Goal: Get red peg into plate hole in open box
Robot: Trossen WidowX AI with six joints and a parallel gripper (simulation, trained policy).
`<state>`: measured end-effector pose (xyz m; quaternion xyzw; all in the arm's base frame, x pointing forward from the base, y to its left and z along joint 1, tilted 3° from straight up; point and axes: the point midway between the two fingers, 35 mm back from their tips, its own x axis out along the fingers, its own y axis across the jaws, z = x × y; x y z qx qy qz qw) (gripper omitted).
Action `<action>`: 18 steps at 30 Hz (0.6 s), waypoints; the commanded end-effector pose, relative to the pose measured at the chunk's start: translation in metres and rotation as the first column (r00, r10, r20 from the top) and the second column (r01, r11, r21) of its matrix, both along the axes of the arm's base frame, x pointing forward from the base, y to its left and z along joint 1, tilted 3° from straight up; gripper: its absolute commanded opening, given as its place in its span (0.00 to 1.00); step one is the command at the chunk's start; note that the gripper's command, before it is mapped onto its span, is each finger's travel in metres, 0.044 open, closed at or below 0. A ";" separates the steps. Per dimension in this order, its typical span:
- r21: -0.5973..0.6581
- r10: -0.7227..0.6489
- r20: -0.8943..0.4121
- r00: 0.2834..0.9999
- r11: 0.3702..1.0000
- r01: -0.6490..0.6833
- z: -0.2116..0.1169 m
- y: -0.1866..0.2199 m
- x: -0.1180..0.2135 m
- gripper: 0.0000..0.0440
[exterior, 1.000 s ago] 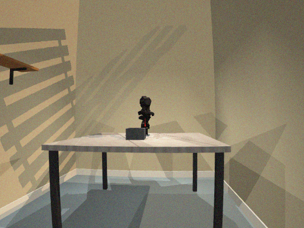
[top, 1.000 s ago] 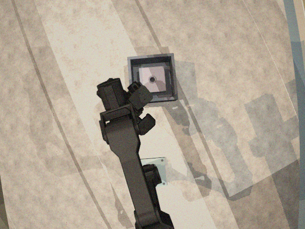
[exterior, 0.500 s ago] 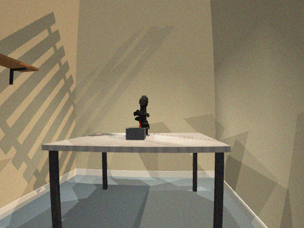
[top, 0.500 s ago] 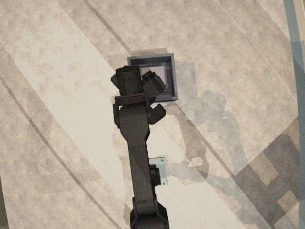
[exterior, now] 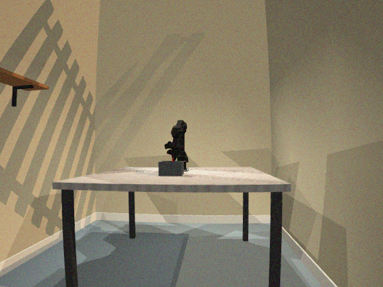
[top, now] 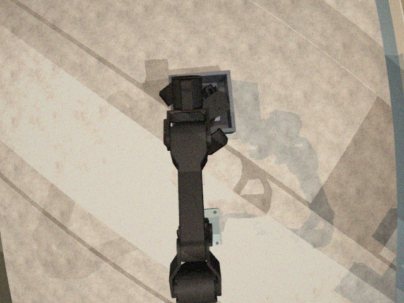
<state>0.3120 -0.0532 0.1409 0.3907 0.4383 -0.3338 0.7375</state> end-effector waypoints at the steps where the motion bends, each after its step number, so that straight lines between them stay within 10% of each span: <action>1: 0.011 0.004 -0.012 1.000 1.000 -0.003 -0.006 -0.003 0.006 0.02; 9: 0.016 0.012 -0.064 0.998 1.000 -0.011 -0.024 -0.008 0.011 0.01; 18: 0.003 0.051 -0.124 0.991 0.999 -0.051 -0.035 -0.014 0.016 0.37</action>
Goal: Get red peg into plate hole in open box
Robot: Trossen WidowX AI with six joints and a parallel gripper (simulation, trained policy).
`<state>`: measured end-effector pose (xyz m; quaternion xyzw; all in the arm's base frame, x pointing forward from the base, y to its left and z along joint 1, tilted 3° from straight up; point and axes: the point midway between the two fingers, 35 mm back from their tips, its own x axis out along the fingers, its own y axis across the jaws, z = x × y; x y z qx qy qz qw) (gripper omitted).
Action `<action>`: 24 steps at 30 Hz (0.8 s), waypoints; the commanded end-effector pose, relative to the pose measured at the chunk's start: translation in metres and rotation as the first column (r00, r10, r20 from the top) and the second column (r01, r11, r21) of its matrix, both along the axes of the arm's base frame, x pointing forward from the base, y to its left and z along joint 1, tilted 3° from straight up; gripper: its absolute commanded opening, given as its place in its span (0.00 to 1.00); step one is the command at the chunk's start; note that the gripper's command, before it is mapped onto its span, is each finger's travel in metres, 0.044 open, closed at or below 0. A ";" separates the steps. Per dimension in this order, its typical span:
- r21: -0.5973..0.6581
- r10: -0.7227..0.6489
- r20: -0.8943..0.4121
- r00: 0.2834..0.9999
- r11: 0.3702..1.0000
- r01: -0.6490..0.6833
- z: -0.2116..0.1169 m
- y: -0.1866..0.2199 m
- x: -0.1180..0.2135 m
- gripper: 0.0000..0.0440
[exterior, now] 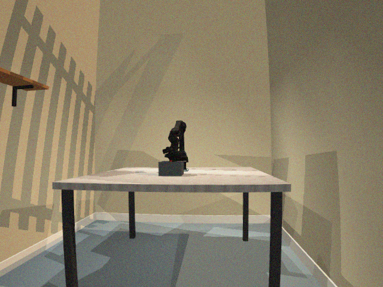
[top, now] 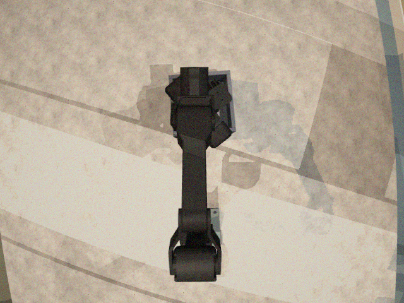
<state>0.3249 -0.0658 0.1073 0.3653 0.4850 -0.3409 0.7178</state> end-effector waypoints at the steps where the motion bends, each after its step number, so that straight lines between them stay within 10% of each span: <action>1: -0.005 0.020 -0.022 1.000 1.000 -0.020 -0.001 -0.002 0.004 0.38; 24: -0.045 0.121 -0.078 0.990 0.991 -0.125 0.020 -0.024 0.038 0.37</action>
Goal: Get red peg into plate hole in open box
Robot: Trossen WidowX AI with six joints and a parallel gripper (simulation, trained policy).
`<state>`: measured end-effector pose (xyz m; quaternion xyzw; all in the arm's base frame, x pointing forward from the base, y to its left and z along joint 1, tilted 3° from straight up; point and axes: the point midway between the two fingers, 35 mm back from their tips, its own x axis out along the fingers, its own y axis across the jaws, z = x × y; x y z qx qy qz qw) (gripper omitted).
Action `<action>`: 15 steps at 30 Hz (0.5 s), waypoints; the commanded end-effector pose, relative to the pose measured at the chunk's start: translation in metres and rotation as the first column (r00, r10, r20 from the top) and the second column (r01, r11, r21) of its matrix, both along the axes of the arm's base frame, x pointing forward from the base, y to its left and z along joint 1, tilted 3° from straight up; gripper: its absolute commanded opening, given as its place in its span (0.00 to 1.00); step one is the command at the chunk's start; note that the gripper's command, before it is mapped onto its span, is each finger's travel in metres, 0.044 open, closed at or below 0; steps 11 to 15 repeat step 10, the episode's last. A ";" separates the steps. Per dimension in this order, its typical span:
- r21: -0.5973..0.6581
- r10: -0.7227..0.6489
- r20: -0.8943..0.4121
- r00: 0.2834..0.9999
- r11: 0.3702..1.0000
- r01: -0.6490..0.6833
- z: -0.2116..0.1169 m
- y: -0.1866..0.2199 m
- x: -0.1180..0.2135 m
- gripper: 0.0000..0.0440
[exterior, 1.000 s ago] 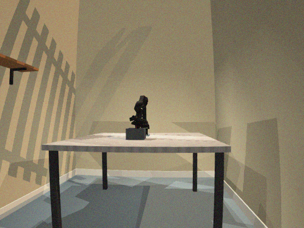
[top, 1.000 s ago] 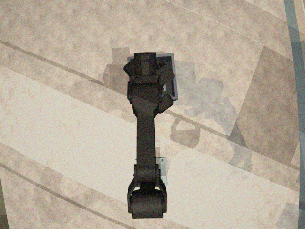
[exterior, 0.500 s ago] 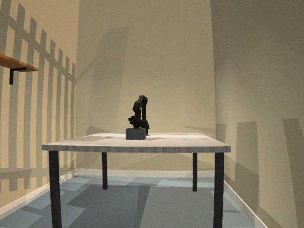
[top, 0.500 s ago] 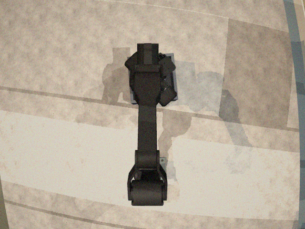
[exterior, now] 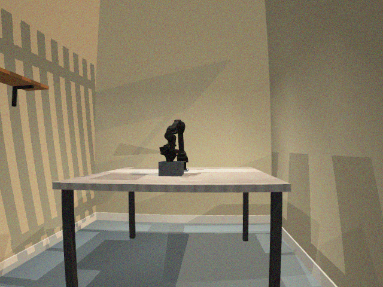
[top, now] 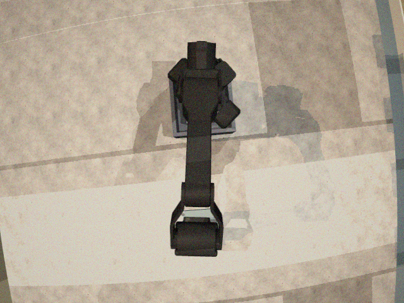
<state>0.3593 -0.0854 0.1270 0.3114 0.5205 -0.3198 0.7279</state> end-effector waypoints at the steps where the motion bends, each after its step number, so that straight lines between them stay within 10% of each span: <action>1: -0.011 0.010 -0.016 1.000 1.000 -0.010 0.000 -0.006 0.004 0.37; 15: -0.019 0.018 -0.051 0.999 1.000 -0.019 -0.001 -0.018 0.008 0.38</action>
